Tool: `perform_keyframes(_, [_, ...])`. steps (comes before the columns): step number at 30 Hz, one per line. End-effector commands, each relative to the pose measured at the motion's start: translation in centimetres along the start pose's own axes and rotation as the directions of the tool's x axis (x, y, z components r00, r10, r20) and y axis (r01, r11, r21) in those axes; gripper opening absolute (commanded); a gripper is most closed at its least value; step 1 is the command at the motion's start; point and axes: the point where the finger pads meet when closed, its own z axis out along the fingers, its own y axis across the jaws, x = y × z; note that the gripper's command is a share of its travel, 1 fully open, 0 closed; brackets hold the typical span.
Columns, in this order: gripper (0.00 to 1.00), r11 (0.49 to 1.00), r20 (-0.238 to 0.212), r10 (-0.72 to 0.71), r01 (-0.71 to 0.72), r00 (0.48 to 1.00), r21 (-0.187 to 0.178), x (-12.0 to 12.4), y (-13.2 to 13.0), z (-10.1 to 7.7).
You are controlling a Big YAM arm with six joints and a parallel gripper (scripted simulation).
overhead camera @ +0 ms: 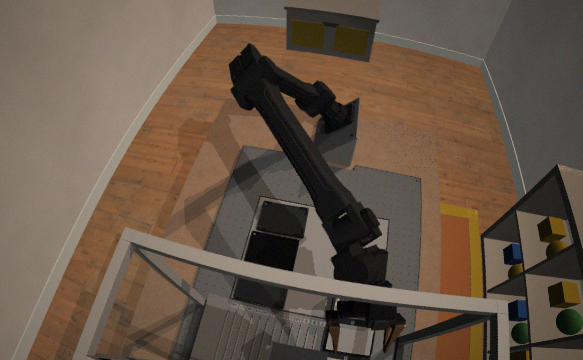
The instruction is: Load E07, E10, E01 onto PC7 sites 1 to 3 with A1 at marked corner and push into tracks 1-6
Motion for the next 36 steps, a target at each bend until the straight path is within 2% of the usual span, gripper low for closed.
perform_keyframes(1, [1.00,1.000,0.054,0.026,-0.027,0.998,0.012,-3.4,-1.0,-1.0])
perform_keyframes(7, [1.00,1.000,0.054,0.026,-0.027,0.998,0.012,-3.4,-1.0,-1.0])
perform_keyframes(8, [1.00,1.000,0.074,0.022,-0.023,0.997,0.004,-3.8,-0.1,-2.8])
perform_keyframes(12, [1.00,0.999,0.073,0.033,-0.034,0.997,0.005,-3.3,0.0,-3.4])
perform_keyframes(27, [1.00,0.999,0.069,0.035,-0.035,0.997,0.004,0.0,1.4,-8.2])
perform_keyframes(29, [1.00,0.999,0.069,0.035,-0.035,0.997,0.004,0.0,1.4,-8.2])
perform_keyframes(36, [1.00,0.999,0.067,0.035,-0.036,0.997,0.003,1.6,2.0,-10.4])
